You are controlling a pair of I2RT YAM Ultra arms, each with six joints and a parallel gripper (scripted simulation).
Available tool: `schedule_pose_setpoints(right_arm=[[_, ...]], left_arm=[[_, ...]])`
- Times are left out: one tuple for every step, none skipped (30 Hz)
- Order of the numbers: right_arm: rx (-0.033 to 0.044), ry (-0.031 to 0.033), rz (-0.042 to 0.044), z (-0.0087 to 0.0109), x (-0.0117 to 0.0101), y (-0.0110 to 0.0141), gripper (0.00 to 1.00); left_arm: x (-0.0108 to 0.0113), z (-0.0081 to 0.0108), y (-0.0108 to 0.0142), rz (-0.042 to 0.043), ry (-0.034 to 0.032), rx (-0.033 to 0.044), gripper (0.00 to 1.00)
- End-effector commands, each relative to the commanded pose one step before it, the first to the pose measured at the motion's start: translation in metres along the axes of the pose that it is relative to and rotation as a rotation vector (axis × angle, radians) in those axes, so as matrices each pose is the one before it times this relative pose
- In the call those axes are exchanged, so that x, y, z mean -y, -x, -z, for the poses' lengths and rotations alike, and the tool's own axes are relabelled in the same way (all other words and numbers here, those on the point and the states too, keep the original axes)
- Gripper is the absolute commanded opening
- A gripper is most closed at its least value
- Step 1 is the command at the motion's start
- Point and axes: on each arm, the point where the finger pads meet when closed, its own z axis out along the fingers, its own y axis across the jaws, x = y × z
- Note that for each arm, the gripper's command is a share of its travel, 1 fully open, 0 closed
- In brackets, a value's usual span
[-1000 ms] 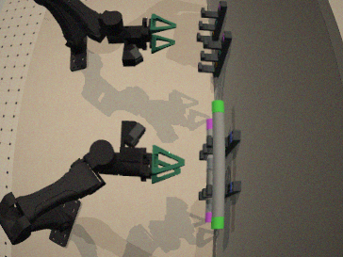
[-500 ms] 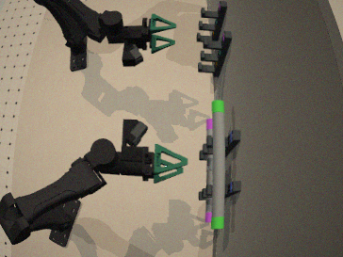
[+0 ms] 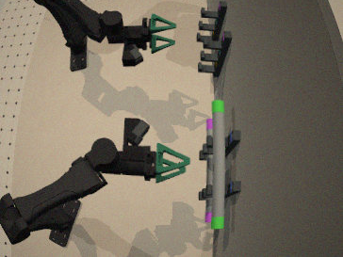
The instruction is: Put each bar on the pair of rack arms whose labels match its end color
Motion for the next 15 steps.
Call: schedule_pose_setpoints(right_arm=[[-0.00060,-0.02601,-0.02248,-0.00314,0.01849,-0.00235,1.00],[0.00000,0.00000,0.00000,-0.00044,0.00054,-0.00003,1.00],[0.00000,0.00000,0.00000,-0.00044,0.00054,-0.00003,1.00],[0.00000,0.00000,0.00000,-0.00044,0.00054,-0.00003,1.00],[0.00000,0.00000,0.00000,-0.00044,0.00054,-0.00003,1.00],[0.00000,0.00000,0.00000,-0.00044,0.00054,-0.00003,1.00],[0.00000,0.00000,0.00000,-0.00044,0.00054,-0.00003,1.00],[0.00000,0.00000,0.00000,-0.00044,0.00054,-0.00003,1.00],[0.00000,0.00000,0.00000,-0.00044,0.00054,-0.00003,1.00],[0.00000,0.00000,0.00000,-0.00044,0.00054,-0.00003,1.00],[0.00000,0.00000,0.00000,-0.00044,0.00054,-0.00003,1.00],[0.00000,0.00000,0.00000,-0.00044,0.00054,-0.00003,1.00],[0.00000,0.00000,0.00000,-0.00044,0.00054,-0.00003,1.00],[0.00000,0.00000,0.00000,0.00000,0.00000,0.00000,1.00],[0.00000,0.00000,0.00000,0.00000,0.00000,0.00000,1.00]], left_arm=[[0.00434,0.00128,0.00213,-0.00202,-0.00453,0.00292,1.00],[0.00000,0.00000,0.00000,0.00000,0.00000,0.00000,1.00],[0.00000,0.00000,0.00000,0.00000,0.00000,0.00000,1.00],[0.00000,0.00000,0.00000,0.00000,0.00000,0.00000,1.00],[0.00000,0.00000,0.00000,0.00000,0.00000,0.00000,1.00],[0.00000,0.00000,0.00000,0.00000,0.00000,0.00000,1.00],[0.00000,0.00000,0.00000,0.00000,0.00000,0.00000,1.00],[0.00000,0.00000,0.00000,0.00000,0.00000,0.00000,1.00],[0.00000,0.00000,0.00000,0.00000,0.00000,0.00000,1.00],[0.00000,0.00000,0.00000,0.00000,0.00000,0.00000,1.00],[0.00000,0.00000,0.00000,0.00000,0.00000,0.00000,1.00],[0.00000,0.00000,0.00000,0.00000,0.00000,0.00000,1.00],[0.00000,0.00000,0.00000,0.00000,0.00000,0.00000,1.00],[0.00000,0.00000,0.00000,0.00000,0.00000,0.00000,1.00],[0.00000,0.00000,0.00000,0.00000,0.00000,0.00000,1.00]])
